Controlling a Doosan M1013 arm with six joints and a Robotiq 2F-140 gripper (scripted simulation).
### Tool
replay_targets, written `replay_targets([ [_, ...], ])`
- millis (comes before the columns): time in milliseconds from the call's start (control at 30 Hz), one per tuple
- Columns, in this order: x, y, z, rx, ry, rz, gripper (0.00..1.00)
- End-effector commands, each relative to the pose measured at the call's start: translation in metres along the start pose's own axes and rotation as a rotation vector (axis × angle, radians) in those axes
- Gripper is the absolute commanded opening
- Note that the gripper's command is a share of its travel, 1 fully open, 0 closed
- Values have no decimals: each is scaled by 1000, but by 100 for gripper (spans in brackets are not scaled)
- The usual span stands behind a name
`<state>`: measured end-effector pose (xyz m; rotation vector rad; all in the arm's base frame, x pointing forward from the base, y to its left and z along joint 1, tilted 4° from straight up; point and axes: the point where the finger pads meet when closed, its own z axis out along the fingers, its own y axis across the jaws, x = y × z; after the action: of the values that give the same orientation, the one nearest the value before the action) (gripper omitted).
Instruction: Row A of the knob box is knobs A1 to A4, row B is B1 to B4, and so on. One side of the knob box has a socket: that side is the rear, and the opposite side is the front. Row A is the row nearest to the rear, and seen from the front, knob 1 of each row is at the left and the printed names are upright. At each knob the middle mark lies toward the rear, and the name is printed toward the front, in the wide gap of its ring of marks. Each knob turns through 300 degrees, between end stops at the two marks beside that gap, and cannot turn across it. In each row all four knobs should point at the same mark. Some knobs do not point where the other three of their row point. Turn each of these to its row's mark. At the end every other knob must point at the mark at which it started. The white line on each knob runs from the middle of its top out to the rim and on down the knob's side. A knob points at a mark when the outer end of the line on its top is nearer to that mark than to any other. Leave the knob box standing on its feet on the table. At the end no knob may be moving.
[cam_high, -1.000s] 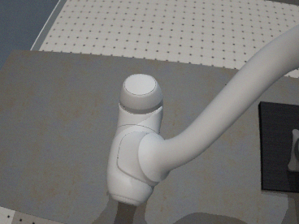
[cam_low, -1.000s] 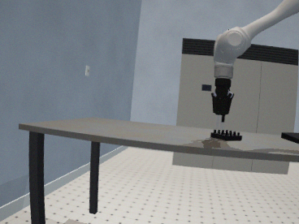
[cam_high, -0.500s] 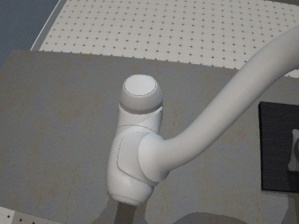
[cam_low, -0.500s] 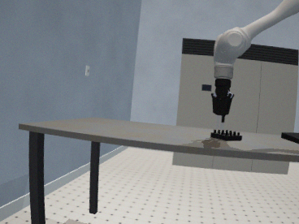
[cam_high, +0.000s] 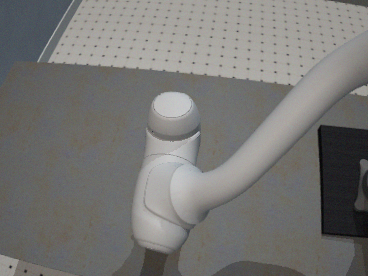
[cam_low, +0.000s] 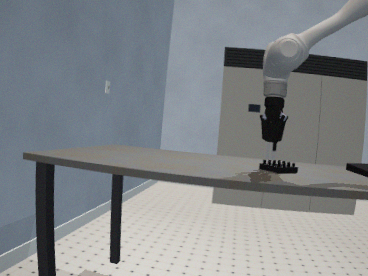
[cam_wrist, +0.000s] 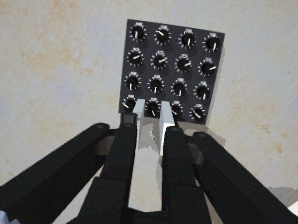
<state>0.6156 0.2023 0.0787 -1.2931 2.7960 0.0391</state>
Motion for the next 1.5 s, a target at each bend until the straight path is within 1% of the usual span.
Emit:
replay_targets([
  [0,0,0,0,0,0,0,12],
  [600,0,0,0,0,0,0,12],
  [1033,0,0,9,0,0,0,12],
  [1467,0,0,14,0,0,0,12],
])
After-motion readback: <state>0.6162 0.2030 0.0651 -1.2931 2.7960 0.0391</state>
